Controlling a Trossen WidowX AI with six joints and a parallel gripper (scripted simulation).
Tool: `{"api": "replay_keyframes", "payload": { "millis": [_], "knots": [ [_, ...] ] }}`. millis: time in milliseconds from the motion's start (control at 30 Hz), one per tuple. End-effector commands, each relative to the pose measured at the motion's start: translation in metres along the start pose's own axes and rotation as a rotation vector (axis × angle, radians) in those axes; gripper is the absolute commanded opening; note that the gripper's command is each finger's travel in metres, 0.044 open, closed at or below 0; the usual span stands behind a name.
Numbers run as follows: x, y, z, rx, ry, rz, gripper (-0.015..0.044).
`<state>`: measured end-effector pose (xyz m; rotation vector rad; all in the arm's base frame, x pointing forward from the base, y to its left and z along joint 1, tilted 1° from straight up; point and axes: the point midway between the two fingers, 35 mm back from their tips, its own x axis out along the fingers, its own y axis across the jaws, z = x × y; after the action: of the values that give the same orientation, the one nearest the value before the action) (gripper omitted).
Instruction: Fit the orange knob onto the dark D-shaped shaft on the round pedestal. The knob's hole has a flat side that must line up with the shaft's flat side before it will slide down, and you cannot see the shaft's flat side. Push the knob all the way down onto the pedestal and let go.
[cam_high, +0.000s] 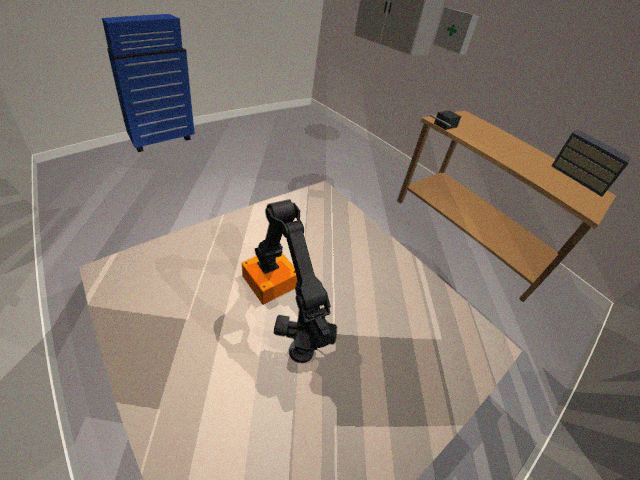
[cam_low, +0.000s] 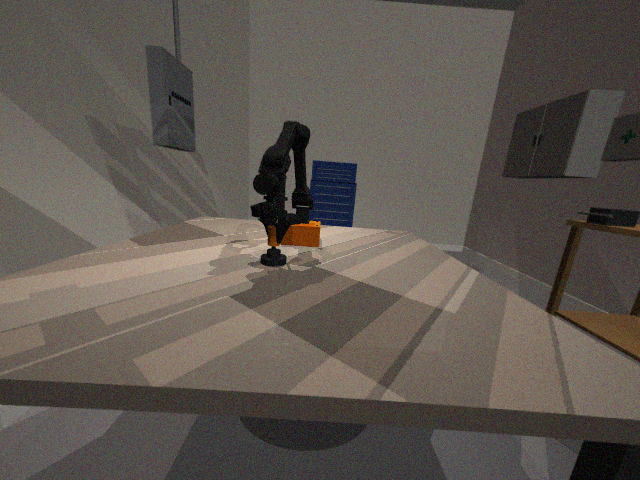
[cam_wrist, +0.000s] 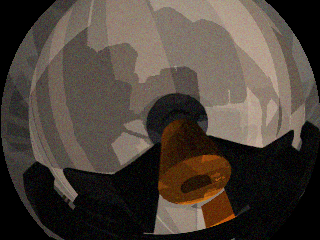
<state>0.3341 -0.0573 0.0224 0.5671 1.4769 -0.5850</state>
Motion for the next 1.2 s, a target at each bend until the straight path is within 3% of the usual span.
{"api": "replay_keyframes", "payload": {
  "millis": [0, 533, 767, 1167],
  "knots": [
    [0.0012, -0.0003, 0.0002, 0.004, -0.002, -0.001, 0.0000],
    [-0.0039, -0.0001, -0.0001, 0.004, -0.002, -0.001, 0.0000],
    [-0.0023, 0.0009, 0.0013, 0.203, -0.002, 0.000, 0.0000],
    [0.0007, -0.0002, -0.0005, 0.213, -0.002, -0.001, 0.0000]
  ]
}}
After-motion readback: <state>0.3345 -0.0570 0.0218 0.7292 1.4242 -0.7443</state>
